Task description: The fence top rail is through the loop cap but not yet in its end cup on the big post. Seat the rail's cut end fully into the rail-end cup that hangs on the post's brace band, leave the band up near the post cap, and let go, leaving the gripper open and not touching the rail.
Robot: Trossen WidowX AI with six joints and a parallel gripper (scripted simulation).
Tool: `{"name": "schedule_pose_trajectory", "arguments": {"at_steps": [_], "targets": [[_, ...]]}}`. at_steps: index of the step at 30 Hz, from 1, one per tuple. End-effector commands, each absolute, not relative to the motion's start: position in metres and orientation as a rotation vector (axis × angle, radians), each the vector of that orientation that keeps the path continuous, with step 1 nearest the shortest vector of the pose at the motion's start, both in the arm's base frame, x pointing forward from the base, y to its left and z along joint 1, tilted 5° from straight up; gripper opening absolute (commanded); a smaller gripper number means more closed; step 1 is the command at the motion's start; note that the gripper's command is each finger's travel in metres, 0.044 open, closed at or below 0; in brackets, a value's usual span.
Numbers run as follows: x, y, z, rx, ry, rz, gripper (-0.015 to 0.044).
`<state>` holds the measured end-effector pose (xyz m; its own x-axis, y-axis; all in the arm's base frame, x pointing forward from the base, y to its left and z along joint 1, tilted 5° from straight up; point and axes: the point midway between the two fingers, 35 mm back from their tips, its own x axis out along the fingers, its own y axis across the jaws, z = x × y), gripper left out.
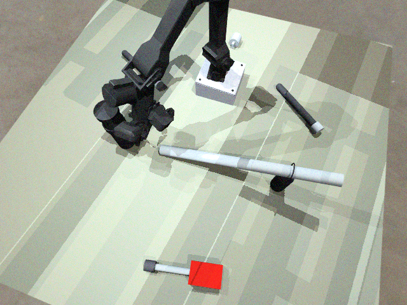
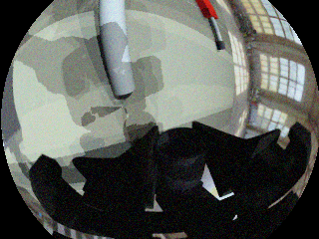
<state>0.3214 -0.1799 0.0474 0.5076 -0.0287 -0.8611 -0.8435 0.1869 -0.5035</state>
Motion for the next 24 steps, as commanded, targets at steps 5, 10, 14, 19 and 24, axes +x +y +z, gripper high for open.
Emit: {"name": "schedule_pose_trajectory", "arguments": {"at_steps": [5,10,14,19,24], "targets": [[0.3155,-0.1798,0.0475,-1.295,0.846,0.735,0.0000],[0.3118,-0.1794,0.0474,-1.317,0.820,0.765,0.0000],[0.3098,-0.1793,0.0473,-1.328,0.806,0.781,0.0000],[0.3112,-0.1793,0.0474,-1.320,0.816,0.769,0.0000],[0.3133,-0.1795,0.0475,-1.308,0.830,0.753,0.0000]]}}
